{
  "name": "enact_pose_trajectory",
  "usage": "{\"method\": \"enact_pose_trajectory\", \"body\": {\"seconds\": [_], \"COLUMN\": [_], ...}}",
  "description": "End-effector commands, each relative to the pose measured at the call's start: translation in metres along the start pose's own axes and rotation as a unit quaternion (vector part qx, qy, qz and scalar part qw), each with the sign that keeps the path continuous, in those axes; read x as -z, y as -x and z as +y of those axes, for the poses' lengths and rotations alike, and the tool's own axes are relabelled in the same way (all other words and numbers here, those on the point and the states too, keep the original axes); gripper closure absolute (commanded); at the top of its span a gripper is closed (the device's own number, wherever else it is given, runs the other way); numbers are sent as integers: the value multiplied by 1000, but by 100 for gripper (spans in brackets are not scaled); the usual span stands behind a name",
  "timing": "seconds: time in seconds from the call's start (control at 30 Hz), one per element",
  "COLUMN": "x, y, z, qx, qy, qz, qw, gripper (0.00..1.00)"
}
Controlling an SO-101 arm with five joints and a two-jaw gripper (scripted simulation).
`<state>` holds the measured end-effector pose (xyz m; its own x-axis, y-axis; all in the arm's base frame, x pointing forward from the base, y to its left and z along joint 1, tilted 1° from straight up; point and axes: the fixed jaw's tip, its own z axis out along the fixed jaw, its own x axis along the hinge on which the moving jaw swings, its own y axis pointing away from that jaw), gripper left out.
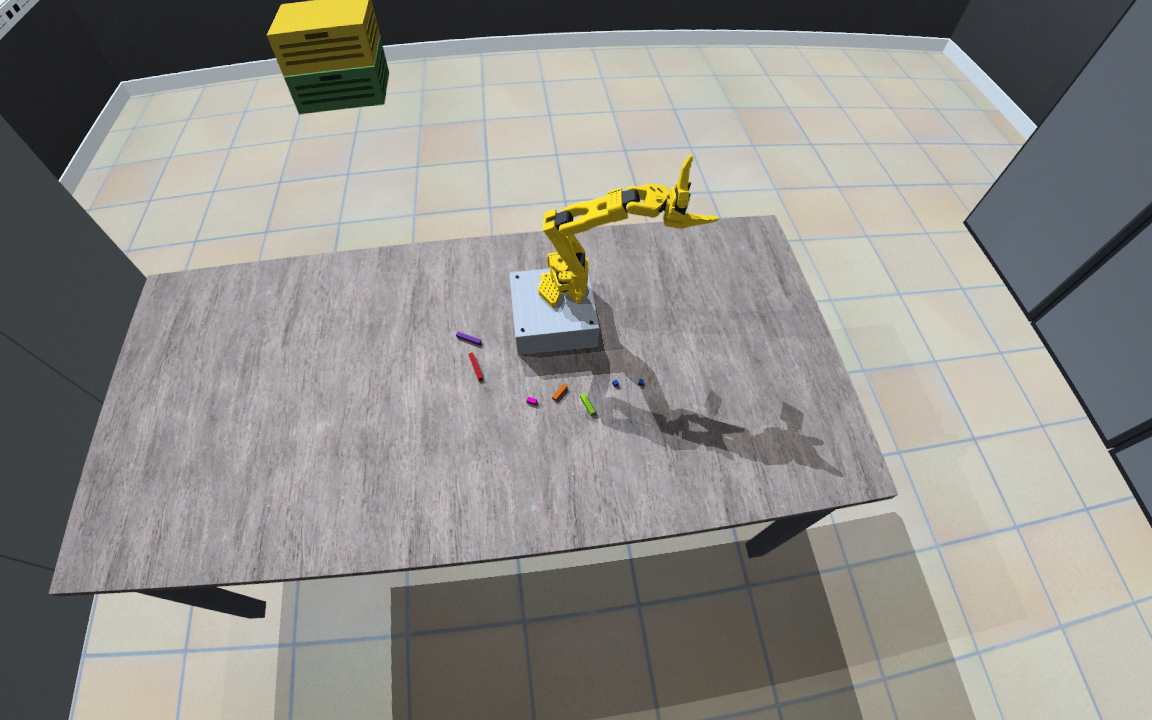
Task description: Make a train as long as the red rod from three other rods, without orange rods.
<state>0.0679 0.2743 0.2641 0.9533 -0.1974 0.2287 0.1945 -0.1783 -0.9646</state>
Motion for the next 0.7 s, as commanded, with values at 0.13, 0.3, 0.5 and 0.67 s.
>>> {"method": "enact_pose_trajectory", "body": {"seconds": [0.13, 0.3, 0.5, 0.67], "x": [4, 3, 7, 11], "y": [-16, -17, -26, -33], "z": [27, 28, 45, 59], "qx": [-26, -29, -47, -63], "qy": [60, 64, 101, 131], "qz": [27, 29, 46, 60], "qw": [997, 997, 993, 988], "gripper": [0, 0, 0, 0]}}
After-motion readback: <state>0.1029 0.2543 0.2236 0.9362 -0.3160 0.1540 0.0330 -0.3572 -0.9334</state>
